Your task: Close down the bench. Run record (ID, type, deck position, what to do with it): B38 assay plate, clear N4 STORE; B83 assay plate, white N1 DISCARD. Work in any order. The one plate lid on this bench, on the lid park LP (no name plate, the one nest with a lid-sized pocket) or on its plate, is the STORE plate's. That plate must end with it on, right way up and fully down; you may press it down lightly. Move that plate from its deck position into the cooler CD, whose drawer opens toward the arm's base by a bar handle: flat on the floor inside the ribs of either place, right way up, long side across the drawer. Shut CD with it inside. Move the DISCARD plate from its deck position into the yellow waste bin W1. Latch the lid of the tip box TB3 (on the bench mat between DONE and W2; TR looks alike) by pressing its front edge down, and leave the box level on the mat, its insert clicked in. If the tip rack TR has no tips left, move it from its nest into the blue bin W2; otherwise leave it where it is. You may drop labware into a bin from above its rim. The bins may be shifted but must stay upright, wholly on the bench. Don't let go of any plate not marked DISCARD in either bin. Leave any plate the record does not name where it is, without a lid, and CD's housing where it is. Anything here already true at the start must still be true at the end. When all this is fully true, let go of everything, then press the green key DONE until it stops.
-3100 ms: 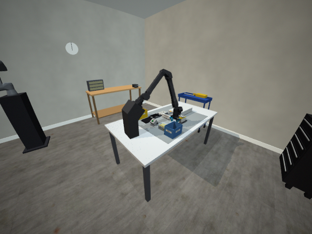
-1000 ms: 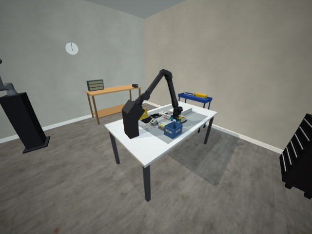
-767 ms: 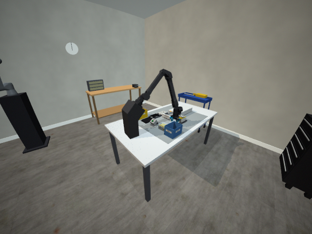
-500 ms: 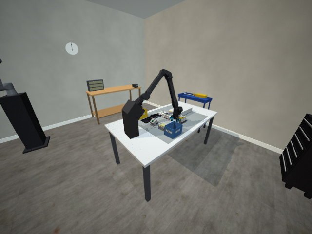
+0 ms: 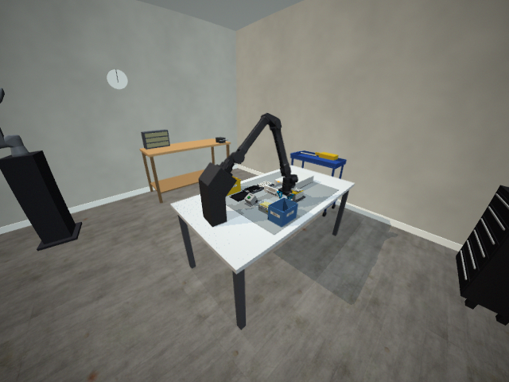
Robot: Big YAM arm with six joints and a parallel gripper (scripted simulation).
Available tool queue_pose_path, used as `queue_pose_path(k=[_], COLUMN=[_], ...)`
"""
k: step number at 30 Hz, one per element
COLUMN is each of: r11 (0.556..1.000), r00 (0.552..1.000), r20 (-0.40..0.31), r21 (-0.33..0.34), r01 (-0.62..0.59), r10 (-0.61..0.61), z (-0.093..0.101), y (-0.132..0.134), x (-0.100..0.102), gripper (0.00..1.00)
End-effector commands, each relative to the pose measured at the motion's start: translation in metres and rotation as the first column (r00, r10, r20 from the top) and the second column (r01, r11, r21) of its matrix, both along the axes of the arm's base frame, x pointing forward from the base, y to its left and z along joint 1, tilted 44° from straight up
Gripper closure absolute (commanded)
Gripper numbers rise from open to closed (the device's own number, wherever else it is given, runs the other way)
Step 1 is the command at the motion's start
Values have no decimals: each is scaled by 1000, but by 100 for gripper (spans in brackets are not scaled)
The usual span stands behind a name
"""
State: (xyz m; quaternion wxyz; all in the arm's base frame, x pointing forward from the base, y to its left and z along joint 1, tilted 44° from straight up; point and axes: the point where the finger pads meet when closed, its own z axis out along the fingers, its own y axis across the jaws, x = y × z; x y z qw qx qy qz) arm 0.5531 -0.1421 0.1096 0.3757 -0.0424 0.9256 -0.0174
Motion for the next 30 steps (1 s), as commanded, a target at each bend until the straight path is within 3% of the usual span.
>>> queue_pose_path(k=[1, 30], r11=[1000, 1000], r00=[1000, 1000], r20=[13, 1], r21=[0, 4], r01=[3, 4], r10=[-3, -4], z=[1, -4], y=[1, 1], x=[11, 8], gripper=[100, 100])
